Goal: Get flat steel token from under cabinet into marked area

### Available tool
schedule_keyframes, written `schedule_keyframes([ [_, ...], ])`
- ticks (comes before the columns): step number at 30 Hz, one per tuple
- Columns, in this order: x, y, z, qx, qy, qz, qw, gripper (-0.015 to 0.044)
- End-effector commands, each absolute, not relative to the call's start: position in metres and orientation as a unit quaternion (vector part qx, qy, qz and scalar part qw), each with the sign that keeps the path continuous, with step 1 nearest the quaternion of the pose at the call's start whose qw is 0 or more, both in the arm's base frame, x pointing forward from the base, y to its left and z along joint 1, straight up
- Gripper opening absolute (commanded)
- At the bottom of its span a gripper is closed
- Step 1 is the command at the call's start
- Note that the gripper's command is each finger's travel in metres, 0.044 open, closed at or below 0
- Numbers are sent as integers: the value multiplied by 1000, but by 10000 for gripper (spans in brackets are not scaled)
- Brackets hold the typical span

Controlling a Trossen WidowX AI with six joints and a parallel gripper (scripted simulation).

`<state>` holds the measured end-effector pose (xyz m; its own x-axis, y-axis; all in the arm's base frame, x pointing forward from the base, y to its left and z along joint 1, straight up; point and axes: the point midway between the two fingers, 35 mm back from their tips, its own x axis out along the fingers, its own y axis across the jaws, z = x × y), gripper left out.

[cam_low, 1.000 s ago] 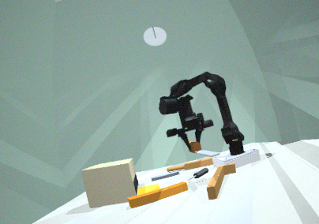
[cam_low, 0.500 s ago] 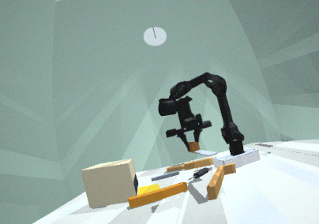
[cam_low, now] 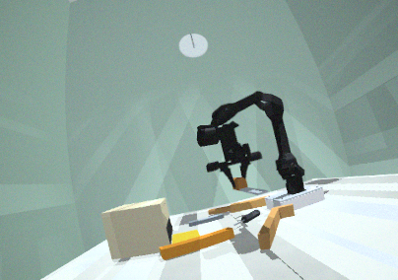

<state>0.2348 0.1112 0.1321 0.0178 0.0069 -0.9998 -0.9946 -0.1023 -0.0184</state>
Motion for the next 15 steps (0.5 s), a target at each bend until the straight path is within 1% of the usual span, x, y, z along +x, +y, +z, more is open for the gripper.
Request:
schedule_keyframes([
  [1,236,108,134,-529,463,522,483,0],
  [15,238,90,133,-529,464,522,482,0],
])
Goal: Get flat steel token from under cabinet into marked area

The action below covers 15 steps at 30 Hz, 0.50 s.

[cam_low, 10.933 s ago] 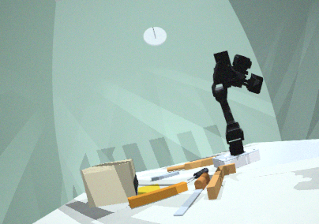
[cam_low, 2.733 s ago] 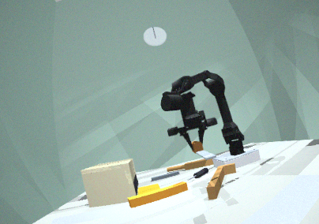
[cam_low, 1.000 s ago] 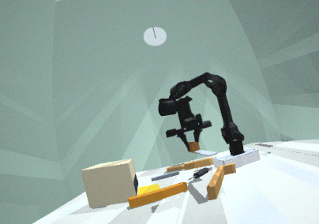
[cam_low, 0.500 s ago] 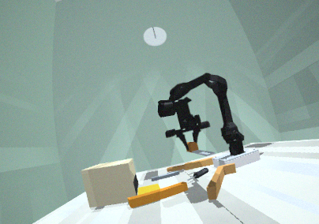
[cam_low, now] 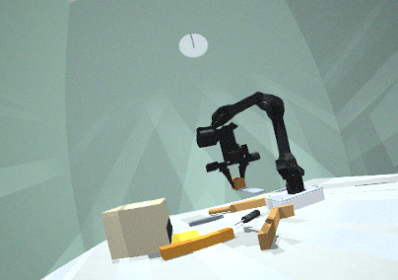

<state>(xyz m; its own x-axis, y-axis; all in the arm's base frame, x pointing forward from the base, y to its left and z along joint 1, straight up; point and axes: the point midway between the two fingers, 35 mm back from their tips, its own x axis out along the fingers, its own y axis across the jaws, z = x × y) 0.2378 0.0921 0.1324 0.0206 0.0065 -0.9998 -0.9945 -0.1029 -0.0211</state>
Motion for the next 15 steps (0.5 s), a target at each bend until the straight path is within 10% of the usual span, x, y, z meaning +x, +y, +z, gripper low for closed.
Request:
schedule_keyframes([
  [1,238,89,133,-529,464,522,482,0],
  [15,241,71,133,-530,464,522,482,0],
])
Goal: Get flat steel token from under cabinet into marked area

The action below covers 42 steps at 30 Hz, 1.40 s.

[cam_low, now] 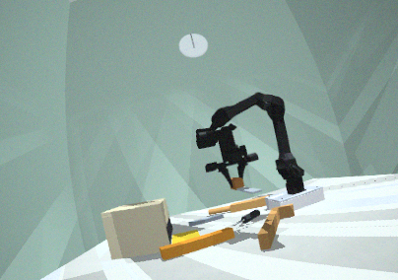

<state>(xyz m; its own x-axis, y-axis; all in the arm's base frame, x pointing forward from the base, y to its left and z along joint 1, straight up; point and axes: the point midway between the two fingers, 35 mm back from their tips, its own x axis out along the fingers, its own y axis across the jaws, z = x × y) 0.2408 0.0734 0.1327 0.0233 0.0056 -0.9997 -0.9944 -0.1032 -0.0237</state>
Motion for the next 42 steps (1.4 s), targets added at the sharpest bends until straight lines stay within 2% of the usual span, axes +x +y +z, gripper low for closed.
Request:
schedule_keyframes([
  [1,241,70,133,-530,464,522,482,0],
  [42,246,37,133,-510,487,500,503,0],
])
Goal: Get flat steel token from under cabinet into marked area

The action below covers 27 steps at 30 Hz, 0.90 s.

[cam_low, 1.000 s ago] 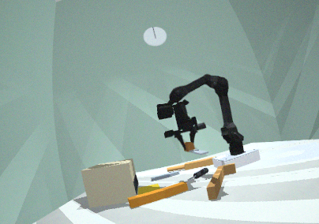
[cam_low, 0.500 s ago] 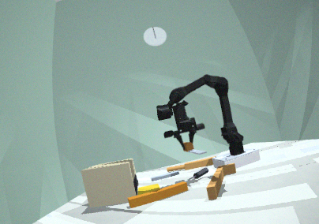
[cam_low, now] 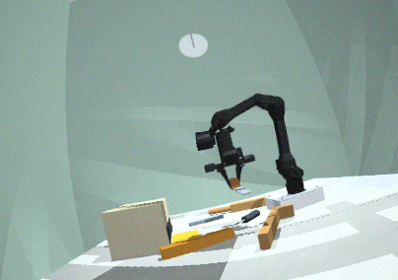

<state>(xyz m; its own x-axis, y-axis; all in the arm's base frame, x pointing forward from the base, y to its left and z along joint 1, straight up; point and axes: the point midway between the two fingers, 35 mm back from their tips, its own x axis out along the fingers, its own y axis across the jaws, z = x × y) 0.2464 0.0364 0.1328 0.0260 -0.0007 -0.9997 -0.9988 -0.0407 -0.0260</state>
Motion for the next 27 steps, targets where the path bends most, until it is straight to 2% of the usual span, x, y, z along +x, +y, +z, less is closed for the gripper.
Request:
schedule_keyframes([
  [1,246,37,133,-508,489,498,505,0],
  [27,246,36,133,-453,538,445,555,0],
])
